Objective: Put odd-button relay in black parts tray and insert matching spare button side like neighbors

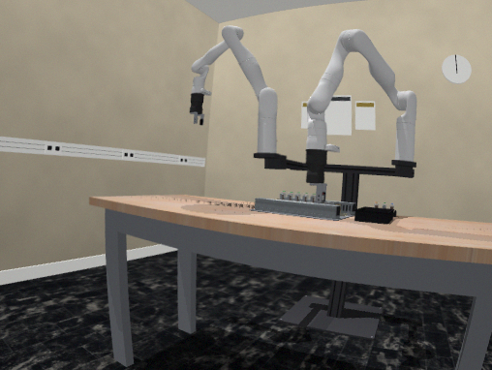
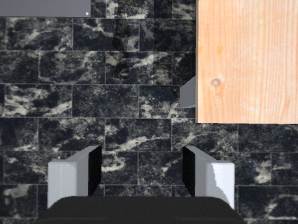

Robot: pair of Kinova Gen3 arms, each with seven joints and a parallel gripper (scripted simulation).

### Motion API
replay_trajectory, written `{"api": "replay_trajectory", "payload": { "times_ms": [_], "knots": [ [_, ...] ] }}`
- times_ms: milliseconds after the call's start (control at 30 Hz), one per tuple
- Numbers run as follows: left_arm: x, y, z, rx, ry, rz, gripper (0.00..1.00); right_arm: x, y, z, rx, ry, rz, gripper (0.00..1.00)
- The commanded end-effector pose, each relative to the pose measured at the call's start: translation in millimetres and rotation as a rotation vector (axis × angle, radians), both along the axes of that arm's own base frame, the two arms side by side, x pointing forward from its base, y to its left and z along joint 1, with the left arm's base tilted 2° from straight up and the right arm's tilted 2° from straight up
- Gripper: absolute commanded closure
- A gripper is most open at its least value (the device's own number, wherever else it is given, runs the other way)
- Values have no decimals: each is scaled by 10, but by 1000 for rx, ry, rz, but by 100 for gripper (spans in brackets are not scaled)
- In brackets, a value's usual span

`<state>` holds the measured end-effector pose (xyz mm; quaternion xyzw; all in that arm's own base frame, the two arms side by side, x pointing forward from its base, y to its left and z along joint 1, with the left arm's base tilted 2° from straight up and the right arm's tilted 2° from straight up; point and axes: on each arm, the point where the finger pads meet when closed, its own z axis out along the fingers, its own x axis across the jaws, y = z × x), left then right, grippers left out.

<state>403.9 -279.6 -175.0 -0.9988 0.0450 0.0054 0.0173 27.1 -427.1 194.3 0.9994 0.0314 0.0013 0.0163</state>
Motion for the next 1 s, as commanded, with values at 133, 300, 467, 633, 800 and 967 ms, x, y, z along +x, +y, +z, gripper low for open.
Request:
{"api": "replay_trajectory", "payload": {
  "times_ms": [133, 300, 467, 633, 800, 967],
  "knots": [
    [14, -9, 14, -1, 5, 0, 100, 0, -4, 6, -2, 0, 0, 0],
    [15, -9, 15, -1, 10, 0, 100, 0, -4, 6, -2, 0, 0, 0],
    [13, -9, 15, -1, 5, 0, 100, 0, -4, 6, -2, 0, 0, 0],
    [12, -9, 15, -2, -1, 0, 100, 0, -4, 6, -2, 0, 0, 0],
    [10, -9, 15, -2, -6, 0, 100, 0, -4, 6, -2, 0, 0, 0],
    [9, -9, 16, -2, -10, 0, 100, 0, -4, 6, -2, 0, 0, 0]
  ]
}}
